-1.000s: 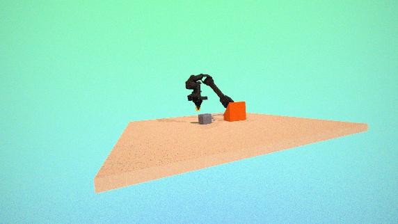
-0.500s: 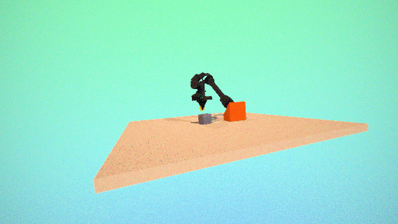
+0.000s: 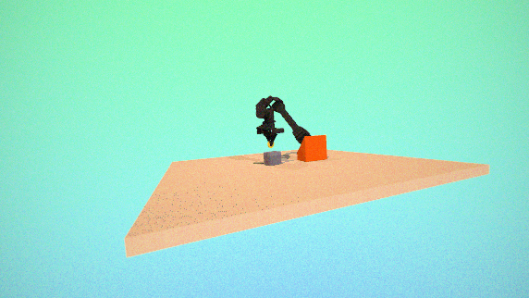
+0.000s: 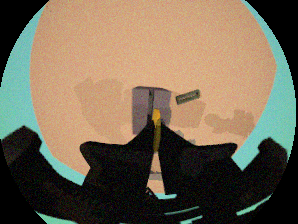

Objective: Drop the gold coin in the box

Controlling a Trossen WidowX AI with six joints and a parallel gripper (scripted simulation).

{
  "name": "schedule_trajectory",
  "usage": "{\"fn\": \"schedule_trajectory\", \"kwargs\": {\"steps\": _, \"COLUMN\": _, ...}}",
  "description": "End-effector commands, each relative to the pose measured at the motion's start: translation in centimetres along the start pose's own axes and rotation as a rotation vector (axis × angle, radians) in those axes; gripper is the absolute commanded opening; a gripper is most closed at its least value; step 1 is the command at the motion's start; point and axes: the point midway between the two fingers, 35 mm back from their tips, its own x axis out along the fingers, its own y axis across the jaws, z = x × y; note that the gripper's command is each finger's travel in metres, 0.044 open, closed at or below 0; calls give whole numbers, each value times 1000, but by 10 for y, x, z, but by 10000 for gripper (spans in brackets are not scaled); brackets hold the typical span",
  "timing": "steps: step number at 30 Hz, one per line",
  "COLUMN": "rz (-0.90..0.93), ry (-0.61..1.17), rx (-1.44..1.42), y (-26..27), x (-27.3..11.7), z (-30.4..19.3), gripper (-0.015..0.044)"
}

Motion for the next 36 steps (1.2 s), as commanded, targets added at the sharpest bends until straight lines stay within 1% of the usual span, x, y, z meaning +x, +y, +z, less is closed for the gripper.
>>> {"fn": "schedule_trajectory", "kwargs": {"steps": 1, "rz": 1, "ry": -4, "rx": 0, "y": -1, "x": -1, "z": 1, "gripper": 0}}
{"fn": "schedule_trajectory", "kwargs": {"steps": 36, "rz": -2, "ry": -7, "rx": 0, "y": 4, "x": 2, "z": -2, "gripper": 0}}
